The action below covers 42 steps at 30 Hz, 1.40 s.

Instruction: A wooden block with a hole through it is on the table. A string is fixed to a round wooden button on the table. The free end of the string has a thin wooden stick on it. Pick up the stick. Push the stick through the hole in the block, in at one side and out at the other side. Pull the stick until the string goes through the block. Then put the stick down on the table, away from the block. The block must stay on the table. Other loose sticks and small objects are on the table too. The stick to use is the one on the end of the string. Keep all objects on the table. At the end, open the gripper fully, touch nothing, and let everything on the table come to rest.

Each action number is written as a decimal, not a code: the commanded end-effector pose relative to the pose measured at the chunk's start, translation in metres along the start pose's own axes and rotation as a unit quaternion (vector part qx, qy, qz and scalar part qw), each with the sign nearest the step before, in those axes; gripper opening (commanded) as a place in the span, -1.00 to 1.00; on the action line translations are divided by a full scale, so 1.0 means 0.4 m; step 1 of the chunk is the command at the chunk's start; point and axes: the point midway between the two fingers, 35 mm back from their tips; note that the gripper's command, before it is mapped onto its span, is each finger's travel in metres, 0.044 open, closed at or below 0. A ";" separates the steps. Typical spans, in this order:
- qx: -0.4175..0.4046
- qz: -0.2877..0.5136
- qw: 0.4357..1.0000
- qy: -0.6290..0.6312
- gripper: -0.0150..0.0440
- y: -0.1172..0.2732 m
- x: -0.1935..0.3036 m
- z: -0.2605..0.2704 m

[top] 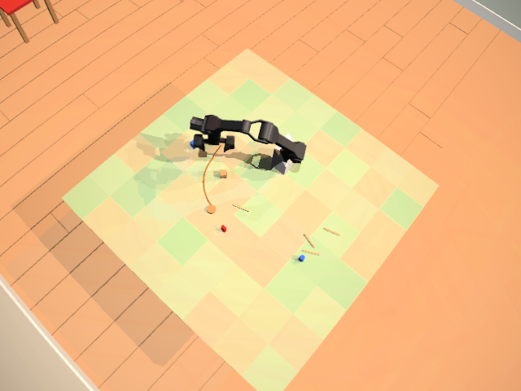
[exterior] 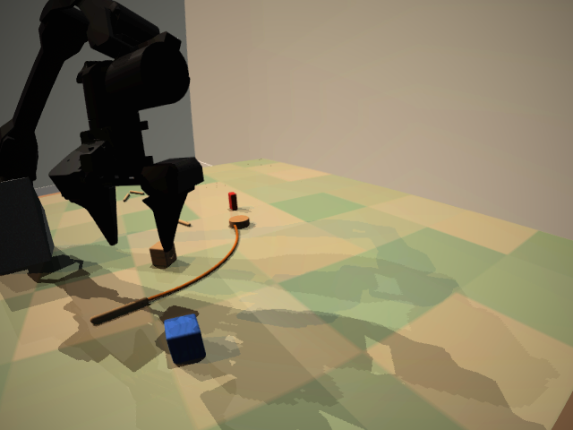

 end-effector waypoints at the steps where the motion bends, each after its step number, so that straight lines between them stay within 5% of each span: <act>1: 0.009 -0.012 0.964 -0.265 1.00 -0.022 -0.045 0.015; 17: 0.009 -0.012 0.964 -0.265 1.00 -0.022 -0.045 0.015; 29: 0.009 -0.012 0.964 -0.265 -0.07 -0.022 -0.045 0.015; 42: 0.009 -0.012 0.964 -0.265 -0.07 -0.023 -0.045 0.015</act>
Point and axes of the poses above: the point midway between the two fingers, 35 mm back from their tips, its own y axis back along the fingers, its own z axis across the jaws, x = y × z, and after that the axes turned 14 degrees about -y, right-handed
